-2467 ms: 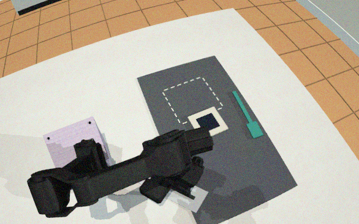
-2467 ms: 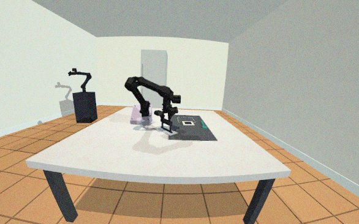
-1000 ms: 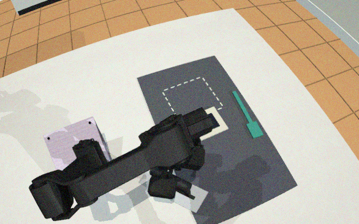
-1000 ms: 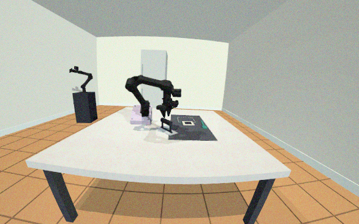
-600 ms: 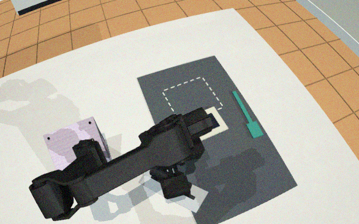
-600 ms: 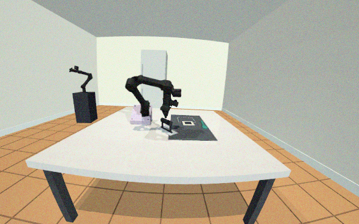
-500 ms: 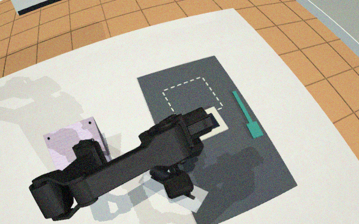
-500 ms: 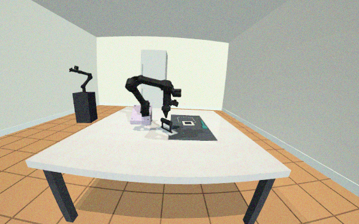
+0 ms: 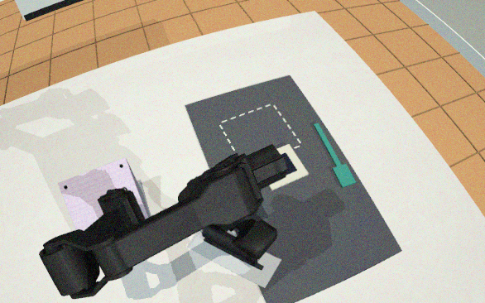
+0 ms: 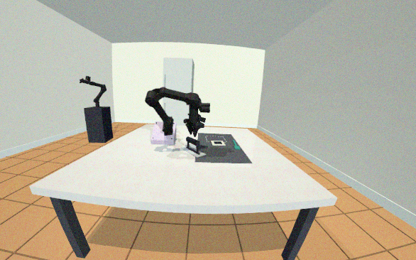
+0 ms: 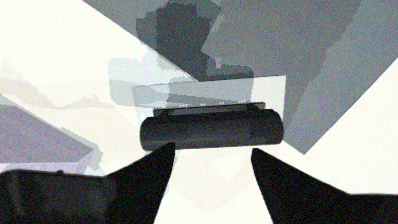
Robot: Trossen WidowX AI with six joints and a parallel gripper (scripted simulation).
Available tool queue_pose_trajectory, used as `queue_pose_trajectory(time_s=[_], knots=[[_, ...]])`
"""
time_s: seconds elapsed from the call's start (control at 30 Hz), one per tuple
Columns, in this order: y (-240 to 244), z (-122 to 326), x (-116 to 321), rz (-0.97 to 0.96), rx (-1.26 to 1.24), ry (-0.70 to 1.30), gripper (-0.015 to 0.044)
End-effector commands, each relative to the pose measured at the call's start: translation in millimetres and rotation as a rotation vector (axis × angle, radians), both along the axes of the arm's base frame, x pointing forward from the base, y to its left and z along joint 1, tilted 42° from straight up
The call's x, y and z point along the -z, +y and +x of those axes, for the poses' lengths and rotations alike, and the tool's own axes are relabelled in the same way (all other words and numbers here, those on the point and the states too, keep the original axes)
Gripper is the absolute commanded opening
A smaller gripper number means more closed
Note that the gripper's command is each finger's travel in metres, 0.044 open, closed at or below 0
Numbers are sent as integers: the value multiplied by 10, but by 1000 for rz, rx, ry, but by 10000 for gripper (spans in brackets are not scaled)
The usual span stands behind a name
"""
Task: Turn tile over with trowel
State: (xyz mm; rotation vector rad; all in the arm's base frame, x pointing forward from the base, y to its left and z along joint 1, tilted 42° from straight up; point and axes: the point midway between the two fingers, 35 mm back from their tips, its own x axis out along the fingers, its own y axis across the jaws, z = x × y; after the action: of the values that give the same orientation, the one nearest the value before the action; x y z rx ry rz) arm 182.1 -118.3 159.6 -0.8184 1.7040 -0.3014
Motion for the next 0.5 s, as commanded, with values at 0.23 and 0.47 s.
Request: queue_pose_trajectory(time_s=[0.23,0.47], knots=[[-1,-3,-1,32,-278,248,270],[1,-3,0,55,-460,409,270]])
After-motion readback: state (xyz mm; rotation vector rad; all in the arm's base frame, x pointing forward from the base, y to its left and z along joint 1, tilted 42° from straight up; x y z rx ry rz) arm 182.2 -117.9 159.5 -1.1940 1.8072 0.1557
